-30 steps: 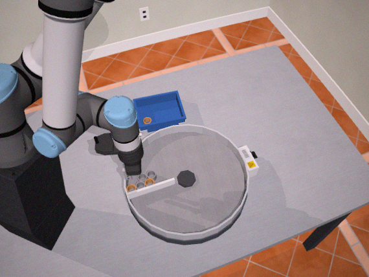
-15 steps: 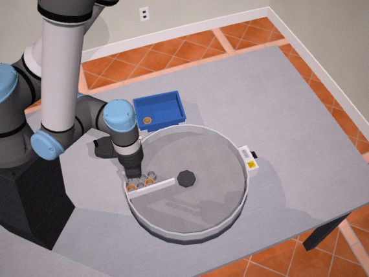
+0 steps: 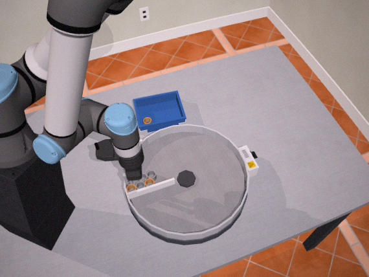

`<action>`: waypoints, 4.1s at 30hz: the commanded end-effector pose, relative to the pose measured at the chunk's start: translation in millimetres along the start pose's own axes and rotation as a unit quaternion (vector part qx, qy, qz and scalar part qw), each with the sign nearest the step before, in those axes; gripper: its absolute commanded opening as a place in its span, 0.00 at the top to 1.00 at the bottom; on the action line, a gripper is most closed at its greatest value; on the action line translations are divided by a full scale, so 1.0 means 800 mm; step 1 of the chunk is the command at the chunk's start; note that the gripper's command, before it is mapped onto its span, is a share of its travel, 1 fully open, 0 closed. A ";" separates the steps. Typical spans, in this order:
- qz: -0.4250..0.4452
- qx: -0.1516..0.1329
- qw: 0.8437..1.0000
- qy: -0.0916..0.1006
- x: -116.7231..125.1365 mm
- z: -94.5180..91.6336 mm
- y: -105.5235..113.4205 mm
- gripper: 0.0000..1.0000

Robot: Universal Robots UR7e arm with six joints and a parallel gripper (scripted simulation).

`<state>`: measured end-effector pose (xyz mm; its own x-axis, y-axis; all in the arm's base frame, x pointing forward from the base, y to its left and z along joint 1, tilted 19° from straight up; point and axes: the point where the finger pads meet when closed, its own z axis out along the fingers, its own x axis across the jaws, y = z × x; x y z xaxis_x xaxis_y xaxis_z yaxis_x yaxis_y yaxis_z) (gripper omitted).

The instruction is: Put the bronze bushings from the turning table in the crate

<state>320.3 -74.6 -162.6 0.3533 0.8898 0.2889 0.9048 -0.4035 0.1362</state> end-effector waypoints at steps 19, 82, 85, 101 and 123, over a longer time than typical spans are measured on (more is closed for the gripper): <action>0.000 -0.001 1.000 0.000 0.000 0.025 0.000 0.60; 0.000 -0.001 1.000 0.000 0.000 0.050 0.001 0.60; 0.000 -0.001 1.000 0.000 0.000 0.050 0.001 0.60; 0.000 -0.001 1.000 0.000 0.000 0.056 0.001 0.60; 0.000 -0.001 1.000 0.000 0.000 0.062 0.001 0.60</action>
<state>332.0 -64.2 -209.3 0.3533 0.8899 0.2886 0.9047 -0.4035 0.1368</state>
